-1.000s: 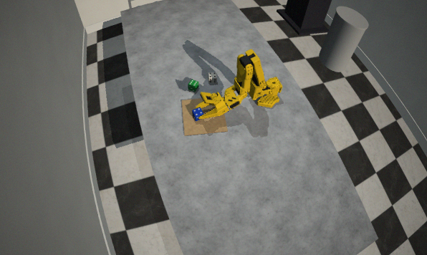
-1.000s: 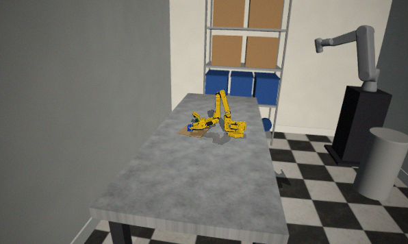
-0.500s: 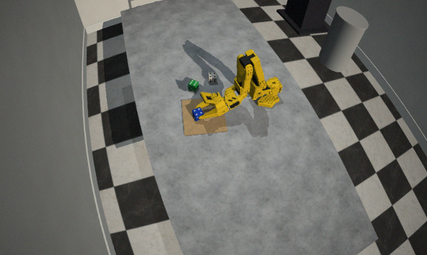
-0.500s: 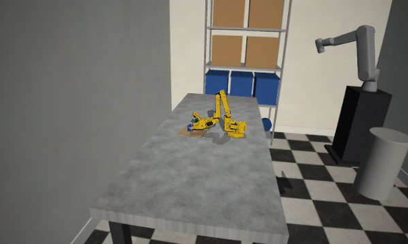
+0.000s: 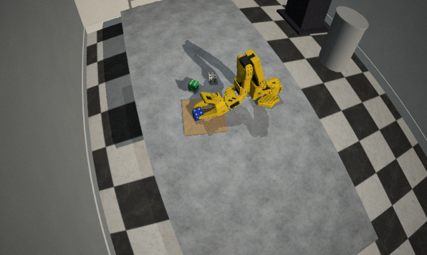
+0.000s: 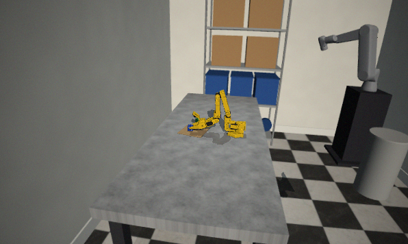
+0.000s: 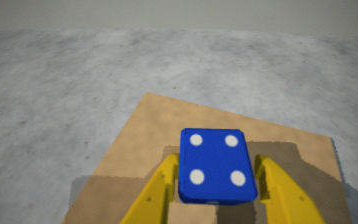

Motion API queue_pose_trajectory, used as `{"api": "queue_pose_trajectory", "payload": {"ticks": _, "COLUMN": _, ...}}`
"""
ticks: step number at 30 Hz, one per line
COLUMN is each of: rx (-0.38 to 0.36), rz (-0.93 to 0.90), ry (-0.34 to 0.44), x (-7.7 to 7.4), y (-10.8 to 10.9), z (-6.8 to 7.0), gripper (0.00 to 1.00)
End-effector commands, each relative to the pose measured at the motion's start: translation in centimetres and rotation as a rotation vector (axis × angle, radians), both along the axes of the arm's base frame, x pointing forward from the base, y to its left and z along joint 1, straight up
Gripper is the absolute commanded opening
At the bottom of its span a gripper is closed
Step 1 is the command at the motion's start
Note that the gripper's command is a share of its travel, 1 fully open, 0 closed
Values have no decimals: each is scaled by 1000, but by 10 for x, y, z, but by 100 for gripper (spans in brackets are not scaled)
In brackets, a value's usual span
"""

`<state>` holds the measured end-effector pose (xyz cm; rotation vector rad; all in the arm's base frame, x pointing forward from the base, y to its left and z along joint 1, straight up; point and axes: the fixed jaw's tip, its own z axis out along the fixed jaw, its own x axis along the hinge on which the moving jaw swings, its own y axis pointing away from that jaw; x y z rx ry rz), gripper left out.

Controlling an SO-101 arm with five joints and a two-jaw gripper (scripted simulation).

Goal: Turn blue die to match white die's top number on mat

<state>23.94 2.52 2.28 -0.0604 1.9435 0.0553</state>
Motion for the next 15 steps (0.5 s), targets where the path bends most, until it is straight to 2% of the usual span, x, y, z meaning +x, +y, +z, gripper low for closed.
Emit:
{"api": "queue_pose_trajectory", "payload": {"ticks": 1, "rx": 11, "rz": -7, "ry": -73, "x": 8, "y": -1, "z": 14, "gripper": 26}}
{"api": "queue_pose_trajectory", "payload": {"ticks": 15, "rx": 11, "rz": -7, "ry": -73, "x": 8, "y": -1, "z": 14, "gripper": 36}}
